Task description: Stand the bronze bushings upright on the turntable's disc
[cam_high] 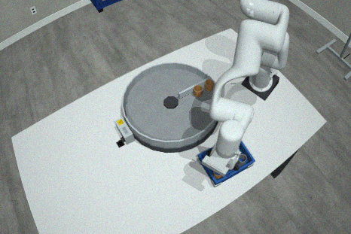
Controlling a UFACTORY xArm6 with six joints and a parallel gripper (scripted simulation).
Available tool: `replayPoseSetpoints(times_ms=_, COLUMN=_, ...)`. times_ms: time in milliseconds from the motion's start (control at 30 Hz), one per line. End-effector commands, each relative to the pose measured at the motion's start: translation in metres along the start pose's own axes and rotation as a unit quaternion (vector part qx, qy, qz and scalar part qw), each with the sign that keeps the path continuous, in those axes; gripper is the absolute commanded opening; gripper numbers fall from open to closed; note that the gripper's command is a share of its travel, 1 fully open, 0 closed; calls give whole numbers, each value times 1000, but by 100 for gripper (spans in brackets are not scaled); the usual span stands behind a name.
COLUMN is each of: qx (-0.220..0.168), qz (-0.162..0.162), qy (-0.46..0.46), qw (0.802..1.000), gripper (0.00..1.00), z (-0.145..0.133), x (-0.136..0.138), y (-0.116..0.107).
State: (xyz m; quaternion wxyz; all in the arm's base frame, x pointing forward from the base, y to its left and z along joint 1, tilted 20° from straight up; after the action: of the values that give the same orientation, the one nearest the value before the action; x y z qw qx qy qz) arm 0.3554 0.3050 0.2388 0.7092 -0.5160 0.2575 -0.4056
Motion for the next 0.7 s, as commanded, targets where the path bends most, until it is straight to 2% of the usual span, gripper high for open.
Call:
replayPoseSetpoints(times_ms=0, qx=2, qz=0, qy=0, qw=1000, gripper=48, z=1, x=0, y=-1)
replayPoseSetpoints(times_ms=667, qx=2, qz=0, qy=0, qw=1000, gripper=48, z=1, x=0, y=6)
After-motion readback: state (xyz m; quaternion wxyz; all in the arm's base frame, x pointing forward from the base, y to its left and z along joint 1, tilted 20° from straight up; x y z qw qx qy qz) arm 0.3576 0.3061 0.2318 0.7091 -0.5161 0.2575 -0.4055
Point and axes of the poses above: the point where the finger pads meet when closed, its own y axis out along the fingers, its own x axis across the jaws, z = x × y, the point moved 3 cm from there along -y, back along the fingers, and after that the axes turned 1 degree about -y, right-handed, at the moved point
